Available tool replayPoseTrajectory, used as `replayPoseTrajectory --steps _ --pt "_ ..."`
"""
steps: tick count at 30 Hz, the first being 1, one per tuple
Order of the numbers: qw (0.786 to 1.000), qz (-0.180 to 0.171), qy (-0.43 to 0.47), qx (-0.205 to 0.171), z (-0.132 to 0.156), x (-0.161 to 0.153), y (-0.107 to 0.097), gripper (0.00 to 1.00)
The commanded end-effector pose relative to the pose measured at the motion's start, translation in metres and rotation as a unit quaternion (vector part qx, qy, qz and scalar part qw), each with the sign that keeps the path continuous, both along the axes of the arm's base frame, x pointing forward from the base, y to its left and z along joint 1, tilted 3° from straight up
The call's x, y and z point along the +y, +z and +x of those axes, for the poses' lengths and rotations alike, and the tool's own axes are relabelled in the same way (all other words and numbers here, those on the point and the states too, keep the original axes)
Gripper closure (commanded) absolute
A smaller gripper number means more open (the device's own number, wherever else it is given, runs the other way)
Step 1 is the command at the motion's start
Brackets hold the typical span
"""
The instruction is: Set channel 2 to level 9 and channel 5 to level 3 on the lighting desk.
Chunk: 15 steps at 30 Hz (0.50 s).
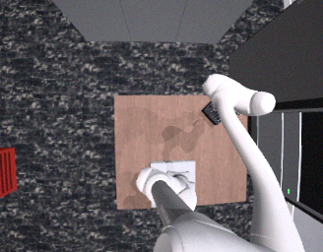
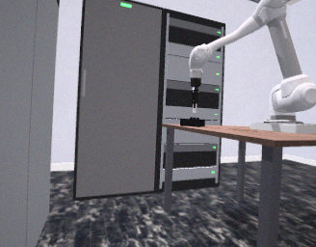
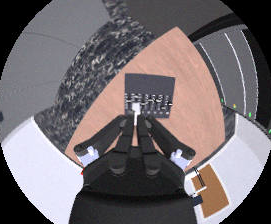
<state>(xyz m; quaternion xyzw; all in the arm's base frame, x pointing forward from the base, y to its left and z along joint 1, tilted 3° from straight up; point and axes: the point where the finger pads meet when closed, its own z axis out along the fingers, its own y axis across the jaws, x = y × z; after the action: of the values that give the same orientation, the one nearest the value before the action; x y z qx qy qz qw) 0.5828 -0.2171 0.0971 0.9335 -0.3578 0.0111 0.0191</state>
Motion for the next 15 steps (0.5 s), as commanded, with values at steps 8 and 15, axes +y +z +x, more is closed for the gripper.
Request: replayPoseTrajectory --steps 8,15 --pt "1.000 0.000 0.000 0.000 0.0000 0.0000 0.0001 0.90" --pt "1.000 0.000 -0.028 -0.001 -0.0002 -0.0013 0.0001 0.90"
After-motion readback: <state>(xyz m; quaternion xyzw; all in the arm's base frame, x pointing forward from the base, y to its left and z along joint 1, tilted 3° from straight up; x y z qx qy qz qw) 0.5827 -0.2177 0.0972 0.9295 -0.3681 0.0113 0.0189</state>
